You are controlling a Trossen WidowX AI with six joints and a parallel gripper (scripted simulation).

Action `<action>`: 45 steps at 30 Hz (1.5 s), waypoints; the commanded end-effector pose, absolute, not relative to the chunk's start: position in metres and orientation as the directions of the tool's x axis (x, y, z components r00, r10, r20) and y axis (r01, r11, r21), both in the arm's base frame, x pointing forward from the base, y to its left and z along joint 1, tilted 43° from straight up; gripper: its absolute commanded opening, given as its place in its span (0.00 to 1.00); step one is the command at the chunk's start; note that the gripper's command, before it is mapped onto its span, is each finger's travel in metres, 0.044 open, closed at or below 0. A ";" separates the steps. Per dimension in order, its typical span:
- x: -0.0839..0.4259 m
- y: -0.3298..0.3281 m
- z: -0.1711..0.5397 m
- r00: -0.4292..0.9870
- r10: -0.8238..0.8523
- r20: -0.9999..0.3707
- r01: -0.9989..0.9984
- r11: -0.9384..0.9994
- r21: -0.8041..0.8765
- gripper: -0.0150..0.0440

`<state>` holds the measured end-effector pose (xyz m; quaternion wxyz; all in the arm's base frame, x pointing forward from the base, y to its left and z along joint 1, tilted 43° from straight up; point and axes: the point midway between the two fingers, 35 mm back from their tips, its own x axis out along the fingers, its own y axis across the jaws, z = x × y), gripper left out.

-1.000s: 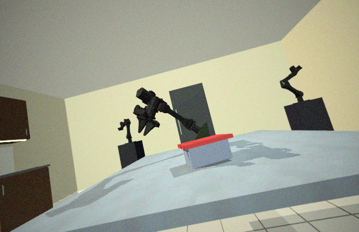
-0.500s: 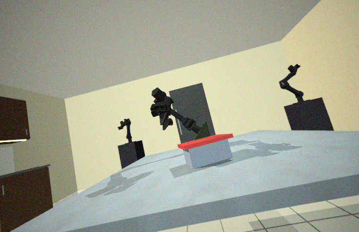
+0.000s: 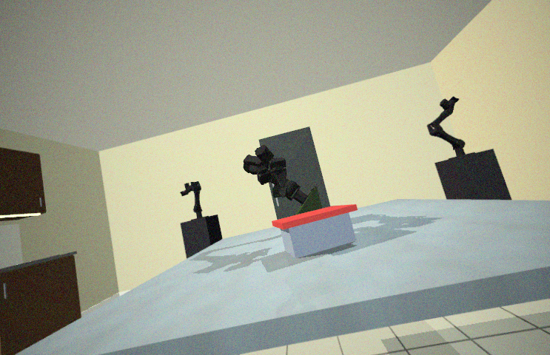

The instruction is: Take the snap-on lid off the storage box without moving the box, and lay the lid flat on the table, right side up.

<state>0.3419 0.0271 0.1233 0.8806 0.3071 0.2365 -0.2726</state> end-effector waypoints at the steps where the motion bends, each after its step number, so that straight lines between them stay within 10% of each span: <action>1: 0.321 0.036 0.108 0.760 -0.257 -0.597 0.575 0.694 0.433 0.65; 45: 0.331 0.002 0.036 0.767 -0.195 -0.611 0.536 0.718 0.444 0.65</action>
